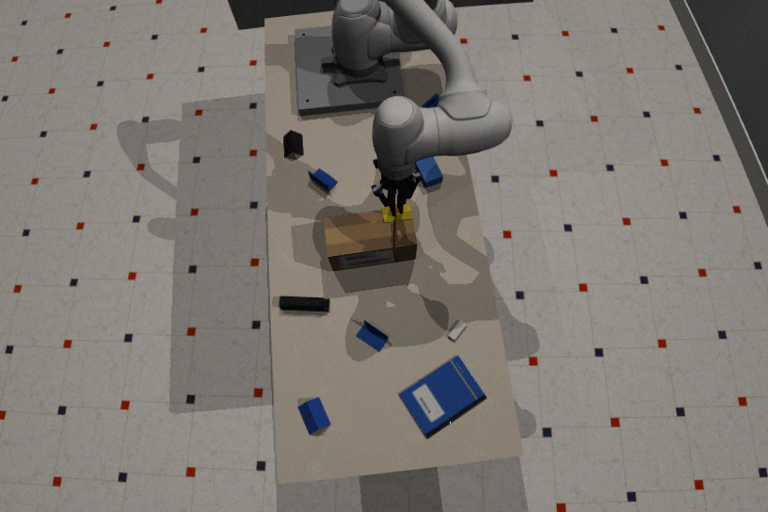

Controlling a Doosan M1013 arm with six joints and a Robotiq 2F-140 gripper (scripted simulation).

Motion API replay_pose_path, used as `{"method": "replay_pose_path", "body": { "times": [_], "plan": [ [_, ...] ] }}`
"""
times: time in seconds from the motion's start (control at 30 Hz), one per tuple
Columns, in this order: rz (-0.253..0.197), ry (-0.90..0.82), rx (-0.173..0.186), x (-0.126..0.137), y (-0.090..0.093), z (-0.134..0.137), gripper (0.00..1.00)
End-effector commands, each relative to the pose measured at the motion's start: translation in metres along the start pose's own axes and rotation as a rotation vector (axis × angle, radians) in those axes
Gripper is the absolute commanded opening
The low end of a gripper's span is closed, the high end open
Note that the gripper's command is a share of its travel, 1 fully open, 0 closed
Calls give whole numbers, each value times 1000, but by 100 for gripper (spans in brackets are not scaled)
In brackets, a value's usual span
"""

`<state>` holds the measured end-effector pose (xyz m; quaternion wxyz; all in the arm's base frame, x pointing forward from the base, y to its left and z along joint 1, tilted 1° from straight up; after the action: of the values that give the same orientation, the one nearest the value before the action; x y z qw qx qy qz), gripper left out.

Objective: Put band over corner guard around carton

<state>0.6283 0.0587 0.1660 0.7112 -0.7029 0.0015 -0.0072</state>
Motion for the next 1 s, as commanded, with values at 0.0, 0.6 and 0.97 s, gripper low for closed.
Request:
{"method": "replay_pose_path", "body": {
  "times": [0.0,0.6,0.97],
  "plan": [
    [-2,9,4,0,0,2,18],
    [-3,8,4,1,-14,2,18],
    [-3,9,4,1,-23,2,18]
  ]
}}
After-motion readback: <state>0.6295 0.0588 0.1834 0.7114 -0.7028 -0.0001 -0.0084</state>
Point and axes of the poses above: the point where the finger pads meet when closed, its own y axis out along the fingers, its own z axis across the jaws, x = y × z, the point moved 2 cm from there along -y, back along the fingers, and after that the axes turned 15 degrees about y, right-handed, at the moved point
